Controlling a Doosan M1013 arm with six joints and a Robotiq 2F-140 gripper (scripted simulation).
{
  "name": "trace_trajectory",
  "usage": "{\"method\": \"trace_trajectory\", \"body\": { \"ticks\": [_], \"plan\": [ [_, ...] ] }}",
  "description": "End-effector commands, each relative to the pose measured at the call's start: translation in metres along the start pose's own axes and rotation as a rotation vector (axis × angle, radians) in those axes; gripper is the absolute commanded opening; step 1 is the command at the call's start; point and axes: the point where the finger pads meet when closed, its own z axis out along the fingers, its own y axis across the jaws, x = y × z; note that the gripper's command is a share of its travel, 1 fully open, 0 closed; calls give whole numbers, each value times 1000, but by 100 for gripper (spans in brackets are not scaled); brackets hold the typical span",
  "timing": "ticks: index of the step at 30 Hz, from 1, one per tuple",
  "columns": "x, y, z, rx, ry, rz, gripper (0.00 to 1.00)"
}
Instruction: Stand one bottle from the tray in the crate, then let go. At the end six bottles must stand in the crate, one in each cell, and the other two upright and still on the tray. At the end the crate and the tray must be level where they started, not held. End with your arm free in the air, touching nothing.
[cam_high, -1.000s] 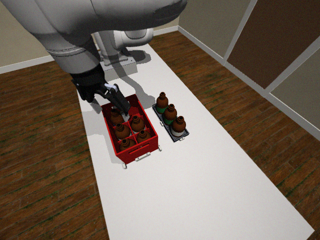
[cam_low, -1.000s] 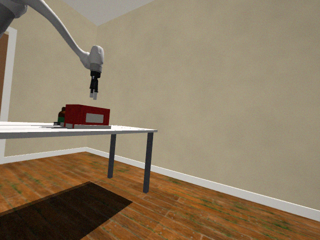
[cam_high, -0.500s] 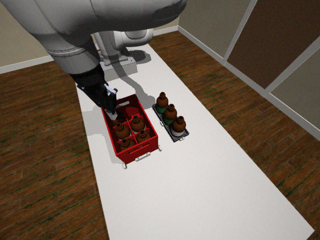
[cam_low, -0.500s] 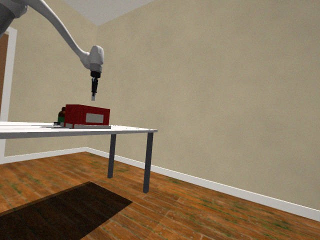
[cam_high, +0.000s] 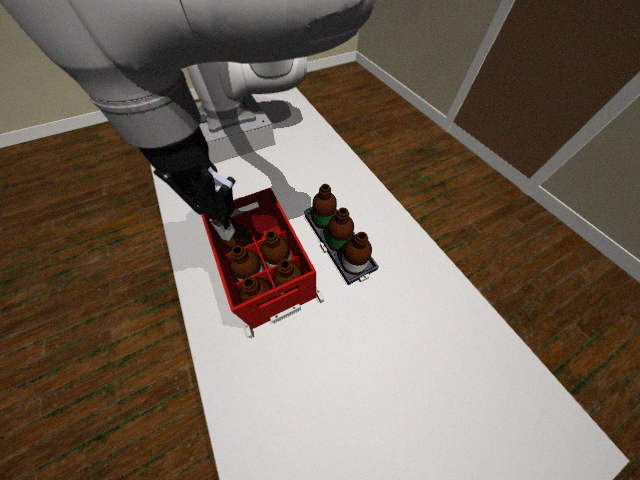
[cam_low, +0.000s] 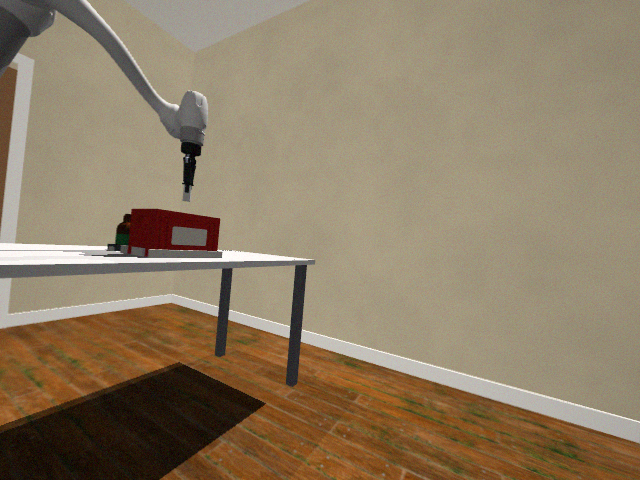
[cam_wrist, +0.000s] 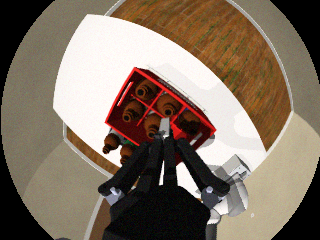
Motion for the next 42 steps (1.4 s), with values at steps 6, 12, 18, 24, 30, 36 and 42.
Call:
{"method": "trace_trajectory", "body": {
  "ticks": [6,12,18,24,30,36,42],
  "plan": [
    [-52,-72,4,-4,-1,-4,0],
    [-117,-134,3,-4,-2,-18,0],
    [-175,-189,4,-4,-2,-19,38],
    [-187,-200,5,-4,-2,-19,38],
    [-187,-200,5,-4,-2,-19,38],
    [-187,-200,5,-4,-2,-19,38],
    [-187,-200,5,-4,-2,-19,38]
  ]
}}
